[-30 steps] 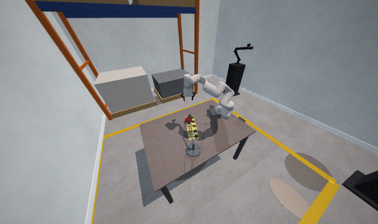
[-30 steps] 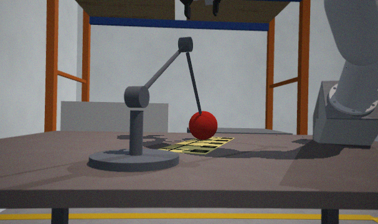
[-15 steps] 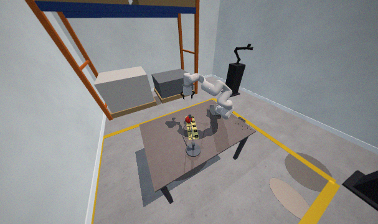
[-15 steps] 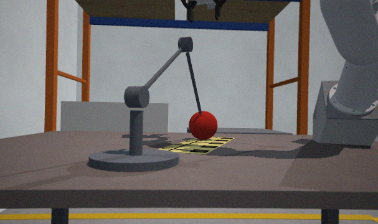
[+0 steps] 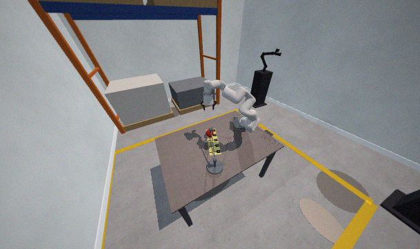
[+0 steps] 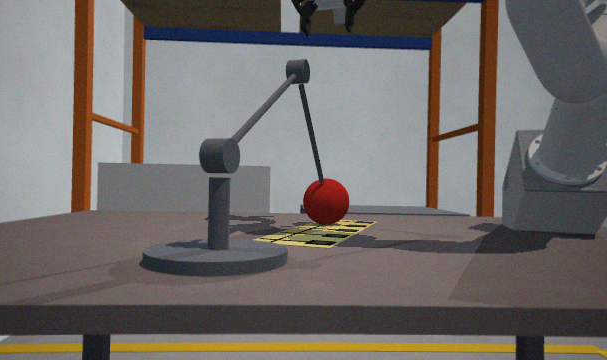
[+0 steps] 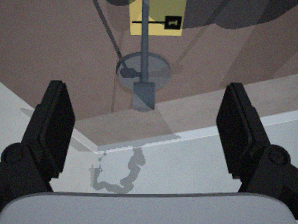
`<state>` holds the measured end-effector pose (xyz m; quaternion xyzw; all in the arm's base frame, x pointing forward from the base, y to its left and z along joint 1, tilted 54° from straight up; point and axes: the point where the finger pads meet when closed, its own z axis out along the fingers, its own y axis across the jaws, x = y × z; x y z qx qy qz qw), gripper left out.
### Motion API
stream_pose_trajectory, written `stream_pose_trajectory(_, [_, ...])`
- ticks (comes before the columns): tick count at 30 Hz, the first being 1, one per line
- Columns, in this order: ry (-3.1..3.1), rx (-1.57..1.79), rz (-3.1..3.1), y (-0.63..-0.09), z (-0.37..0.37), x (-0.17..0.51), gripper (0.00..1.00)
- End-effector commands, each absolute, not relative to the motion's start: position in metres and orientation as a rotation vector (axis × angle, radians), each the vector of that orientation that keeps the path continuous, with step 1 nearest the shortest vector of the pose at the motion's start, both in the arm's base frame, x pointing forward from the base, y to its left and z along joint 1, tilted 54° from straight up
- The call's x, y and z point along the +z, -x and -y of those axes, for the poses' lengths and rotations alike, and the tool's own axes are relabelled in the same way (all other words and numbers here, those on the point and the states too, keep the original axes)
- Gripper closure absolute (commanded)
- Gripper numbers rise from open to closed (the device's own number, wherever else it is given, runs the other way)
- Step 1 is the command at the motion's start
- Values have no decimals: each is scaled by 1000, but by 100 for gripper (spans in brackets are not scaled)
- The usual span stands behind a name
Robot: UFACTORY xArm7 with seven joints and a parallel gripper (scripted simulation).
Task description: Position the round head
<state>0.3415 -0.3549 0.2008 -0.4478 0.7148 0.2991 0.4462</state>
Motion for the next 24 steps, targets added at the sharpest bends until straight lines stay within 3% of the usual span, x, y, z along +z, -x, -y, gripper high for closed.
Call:
stream_pose_trajectory(1, [1076, 768, -1720, -341, 356, 202, 0])
stream_pose_trajectory(16, [990, 828, -1589, -341, 357, 201, 0])
stream_pose_trajectory(24, [988, 830, -1586, -356, 322, 172, 0])
